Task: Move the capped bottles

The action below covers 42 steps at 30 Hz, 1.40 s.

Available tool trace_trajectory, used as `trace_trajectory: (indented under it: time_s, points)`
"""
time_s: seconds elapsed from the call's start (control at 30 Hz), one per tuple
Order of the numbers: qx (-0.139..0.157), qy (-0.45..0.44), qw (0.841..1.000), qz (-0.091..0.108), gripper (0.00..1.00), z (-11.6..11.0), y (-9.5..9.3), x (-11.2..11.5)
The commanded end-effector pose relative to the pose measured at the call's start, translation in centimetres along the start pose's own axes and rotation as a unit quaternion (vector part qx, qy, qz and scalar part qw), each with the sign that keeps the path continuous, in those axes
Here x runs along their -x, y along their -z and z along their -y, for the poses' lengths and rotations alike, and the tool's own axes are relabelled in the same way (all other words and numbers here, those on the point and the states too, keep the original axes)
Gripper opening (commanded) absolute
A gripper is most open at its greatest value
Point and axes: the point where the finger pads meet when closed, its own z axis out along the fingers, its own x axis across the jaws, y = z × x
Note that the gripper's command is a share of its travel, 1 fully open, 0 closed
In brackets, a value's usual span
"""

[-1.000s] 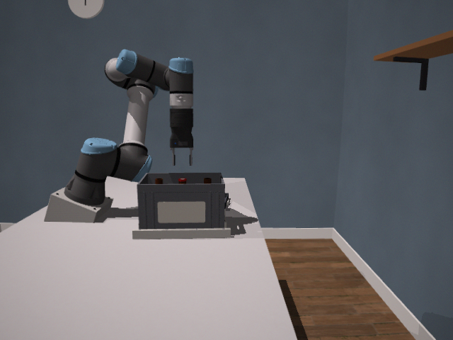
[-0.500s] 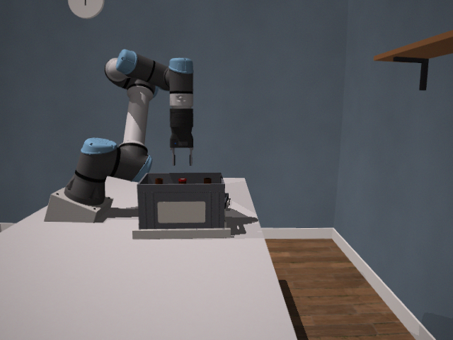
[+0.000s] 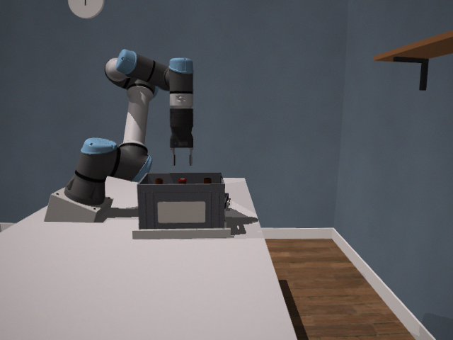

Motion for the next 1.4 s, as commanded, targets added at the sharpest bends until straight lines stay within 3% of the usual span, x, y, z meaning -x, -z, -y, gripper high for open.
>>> trace_trajectory:
  time_s: [0.0,0.37,0.87,1.37]
  points:
    - [0.000,0.000,1.000,0.000,1.00,0.0,0.0,0.0]
    - [0.000,0.000,1.000,0.000,1.00,0.0,0.0,0.0]
    - [0.000,0.096,0.995,0.000,1.00,2.6,-0.8,-0.1]
    - [0.000,0.161,0.987,0.000,1.00,2.7,-0.8,-0.1]
